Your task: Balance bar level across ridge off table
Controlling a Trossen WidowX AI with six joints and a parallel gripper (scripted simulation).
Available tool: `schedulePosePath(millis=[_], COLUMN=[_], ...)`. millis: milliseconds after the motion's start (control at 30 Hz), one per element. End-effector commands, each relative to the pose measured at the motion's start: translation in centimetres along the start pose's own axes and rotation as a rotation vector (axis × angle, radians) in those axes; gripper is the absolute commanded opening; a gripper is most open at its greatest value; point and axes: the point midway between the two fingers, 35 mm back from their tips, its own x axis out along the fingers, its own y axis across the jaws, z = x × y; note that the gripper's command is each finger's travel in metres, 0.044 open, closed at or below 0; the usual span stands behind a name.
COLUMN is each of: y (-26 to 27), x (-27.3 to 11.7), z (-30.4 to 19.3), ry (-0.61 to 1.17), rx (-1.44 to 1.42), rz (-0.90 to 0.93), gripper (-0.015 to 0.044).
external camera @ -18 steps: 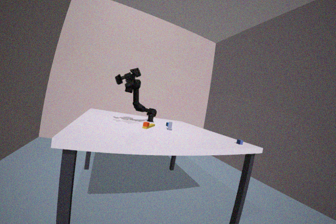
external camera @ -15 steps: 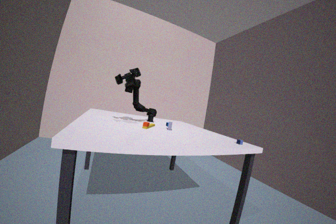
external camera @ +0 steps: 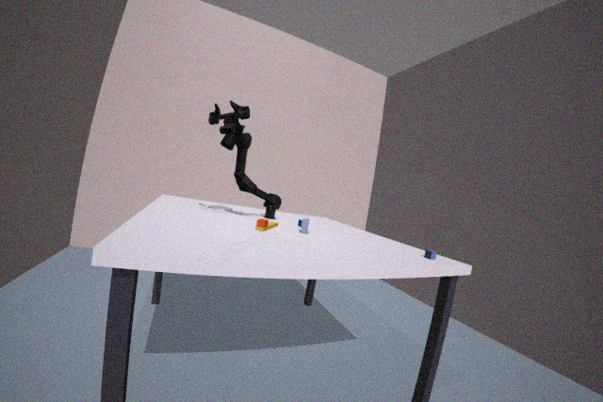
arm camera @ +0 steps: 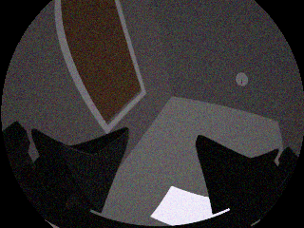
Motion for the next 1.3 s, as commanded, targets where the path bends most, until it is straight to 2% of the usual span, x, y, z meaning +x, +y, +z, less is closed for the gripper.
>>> schedulePosePath(millis=[0,300,867,1267], y=[-0.5,-3.3,-7.1,-14.4], x=[-2.0,-6.9,-15.6,-22.5], z=[-5.7,-15.9,-26.3,-30.7], ry=[0.122,0.36,0.68,0.885], rx=[-0.11,-0.289,-0.815,-1.186], rz=[0.009,0.019,0.165,0.189], gripper=[0.0315,0.0315,0.0315,0.0315])
